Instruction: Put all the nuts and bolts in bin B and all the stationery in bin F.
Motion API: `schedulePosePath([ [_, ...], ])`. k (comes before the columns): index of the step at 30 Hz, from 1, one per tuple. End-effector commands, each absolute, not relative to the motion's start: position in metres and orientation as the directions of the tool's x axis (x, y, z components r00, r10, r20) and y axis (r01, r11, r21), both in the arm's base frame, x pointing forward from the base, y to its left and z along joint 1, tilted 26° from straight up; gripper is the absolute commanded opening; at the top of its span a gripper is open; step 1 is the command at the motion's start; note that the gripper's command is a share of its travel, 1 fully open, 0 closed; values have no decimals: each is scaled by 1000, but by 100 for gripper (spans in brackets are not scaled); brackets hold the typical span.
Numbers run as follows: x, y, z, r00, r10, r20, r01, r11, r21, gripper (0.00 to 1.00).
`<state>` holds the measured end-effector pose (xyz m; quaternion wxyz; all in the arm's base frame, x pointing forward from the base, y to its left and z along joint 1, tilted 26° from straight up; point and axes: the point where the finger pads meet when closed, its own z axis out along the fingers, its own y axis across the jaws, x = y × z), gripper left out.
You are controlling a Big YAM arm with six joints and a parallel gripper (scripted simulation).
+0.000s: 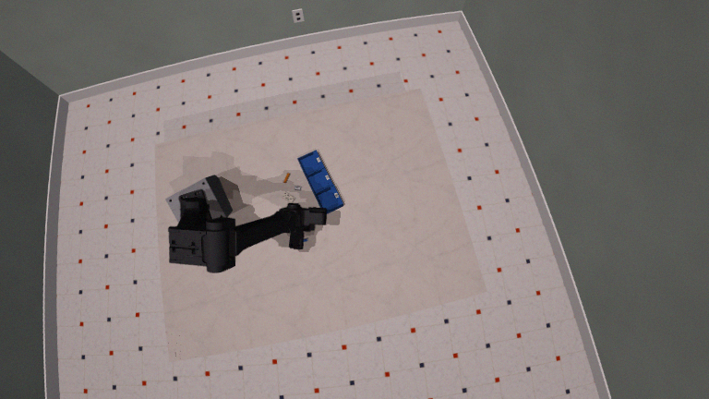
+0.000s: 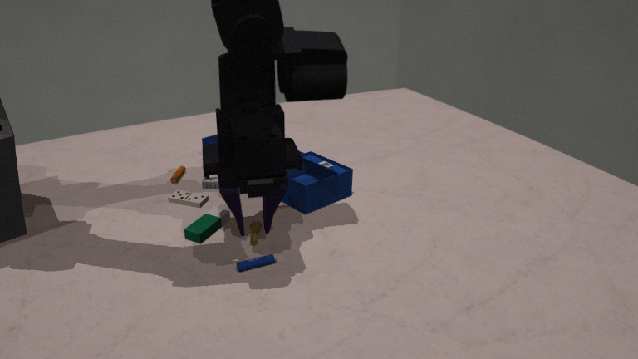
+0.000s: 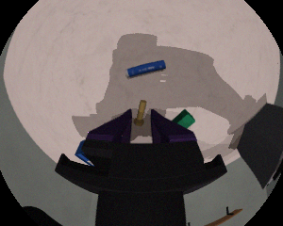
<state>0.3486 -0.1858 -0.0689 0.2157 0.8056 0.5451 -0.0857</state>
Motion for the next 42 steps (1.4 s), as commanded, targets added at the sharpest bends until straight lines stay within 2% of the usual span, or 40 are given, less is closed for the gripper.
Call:
schedulePosePath([
  [1, 347, -189, -79, 386, 843, -374, 918, -312, 244, 26],
  [26, 355, -187, -81, 385, 844, -373, 919, -311, 243, 26],
  [27, 355, -187, -81, 385, 844, -373, 919, -311, 244, 0],
  [42, 351, -185, -83, 384, 845, -373, 919, -310, 244, 0],
])
